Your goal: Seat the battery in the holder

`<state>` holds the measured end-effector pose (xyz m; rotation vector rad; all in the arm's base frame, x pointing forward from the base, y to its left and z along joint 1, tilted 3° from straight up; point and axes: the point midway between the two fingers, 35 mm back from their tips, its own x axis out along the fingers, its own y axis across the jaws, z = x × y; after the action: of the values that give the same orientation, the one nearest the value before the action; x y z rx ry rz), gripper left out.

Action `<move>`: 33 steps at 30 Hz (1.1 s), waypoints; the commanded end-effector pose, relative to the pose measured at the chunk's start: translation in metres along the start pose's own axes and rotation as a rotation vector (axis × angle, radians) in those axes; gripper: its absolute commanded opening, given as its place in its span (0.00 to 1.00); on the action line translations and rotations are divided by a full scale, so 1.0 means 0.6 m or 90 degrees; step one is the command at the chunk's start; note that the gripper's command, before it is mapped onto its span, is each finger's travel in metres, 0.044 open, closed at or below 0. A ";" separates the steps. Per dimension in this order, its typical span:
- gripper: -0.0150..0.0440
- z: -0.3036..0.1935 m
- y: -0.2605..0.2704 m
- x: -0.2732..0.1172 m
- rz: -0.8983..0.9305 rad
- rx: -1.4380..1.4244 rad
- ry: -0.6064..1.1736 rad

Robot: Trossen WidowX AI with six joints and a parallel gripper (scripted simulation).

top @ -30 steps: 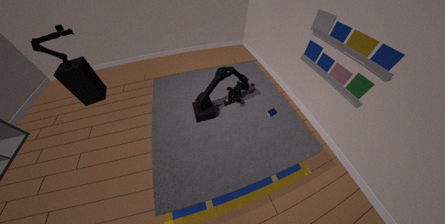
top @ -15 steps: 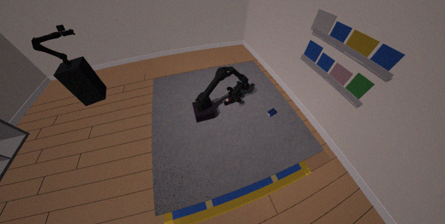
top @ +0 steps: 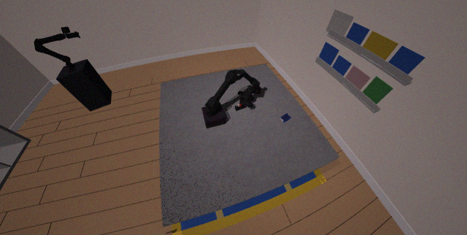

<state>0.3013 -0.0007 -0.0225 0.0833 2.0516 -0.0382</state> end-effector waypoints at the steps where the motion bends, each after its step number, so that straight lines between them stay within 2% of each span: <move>1: 0.40 0.008 0.000 -0.001 -0.002 0.000 -0.026; 33: 0.40 0.005 0.000 0.011 -0.004 0.003 -0.125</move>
<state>0.2943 0.0002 -0.0272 0.0745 1.8970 -0.0451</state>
